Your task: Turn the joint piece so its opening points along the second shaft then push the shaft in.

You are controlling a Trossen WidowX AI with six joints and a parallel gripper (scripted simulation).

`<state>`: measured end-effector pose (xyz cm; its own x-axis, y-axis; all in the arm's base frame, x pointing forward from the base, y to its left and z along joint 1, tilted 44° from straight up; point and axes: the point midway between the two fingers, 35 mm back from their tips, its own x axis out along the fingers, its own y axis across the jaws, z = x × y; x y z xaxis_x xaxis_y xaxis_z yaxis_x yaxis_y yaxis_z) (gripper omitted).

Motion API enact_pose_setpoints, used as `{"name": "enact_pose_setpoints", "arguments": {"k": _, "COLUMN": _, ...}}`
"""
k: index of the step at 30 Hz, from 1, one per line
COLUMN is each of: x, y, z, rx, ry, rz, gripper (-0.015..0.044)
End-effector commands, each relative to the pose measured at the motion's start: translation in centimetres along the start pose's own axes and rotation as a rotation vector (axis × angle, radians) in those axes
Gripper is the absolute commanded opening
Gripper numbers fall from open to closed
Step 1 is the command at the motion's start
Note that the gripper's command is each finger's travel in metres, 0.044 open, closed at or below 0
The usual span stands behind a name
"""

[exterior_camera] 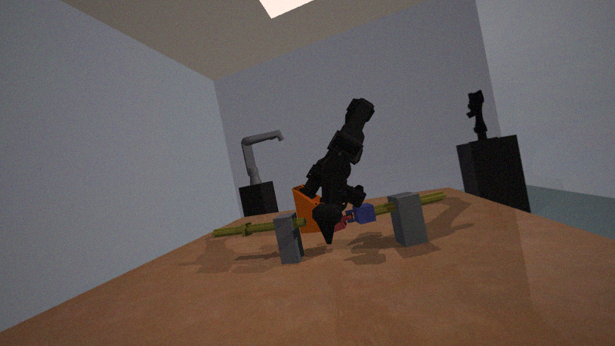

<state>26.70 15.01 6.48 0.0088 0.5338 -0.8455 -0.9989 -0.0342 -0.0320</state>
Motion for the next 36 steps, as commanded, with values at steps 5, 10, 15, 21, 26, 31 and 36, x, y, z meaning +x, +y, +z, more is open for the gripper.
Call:
{"name": "enact_pose_setpoints", "arguments": {"k": 5, "x": 0.0, "y": 0.0, "z": -0.1, "rx": 0.001, "ry": -0.017, "rz": 0.005, "gripper": 0.044}}
{"name": "enact_pose_setpoints", "arguments": {"k": 10, "x": -0.5, "y": 0.2, "z": -0.5, "rx": 0.006, "ry": -0.15, "rz": 0.029, "gripper": 0.044}}
{"name": "enact_pose_setpoints", "arguments": {"k": 15, "x": -1.2, "y": 0.3, "z": -0.8, "rx": 0.009, "ry": -0.297, "rz": 0.026, "gripper": 0.044}}
{"name": "enact_pose_setpoints", "arguments": {"k": 21, "x": -2.5, "y": 0.0, "z": -1.1, "rx": 0.011, "ry": -0.455, "rz": -0.015, "gripper": 0.044}}
{"name": "enact_pose_setpoints", "arguments": {"k": 26, "x": -2.5, "y": 0.0, "z": -1.1, "rx": 0.011, "ry": -0.46, "rz": -0.017, "gripper": 0.044}}
{"name": "enact_pose_setpoints", "arguments": {"k": 31, "x": -2.5, "y": 0.0, "z": -1.2, "rx": 0.019, "ry": -0.451, "rz": -0.016, "gripper": 0.044}}
{"name": "enact_pose_setpoints", "arguments": {"k": 36, "x": -3.7, "y": -0.5, "z": -1.5, "rx": 0.164, "ry": -0.424, "rz": 0.008, "gripper": 0.044}}
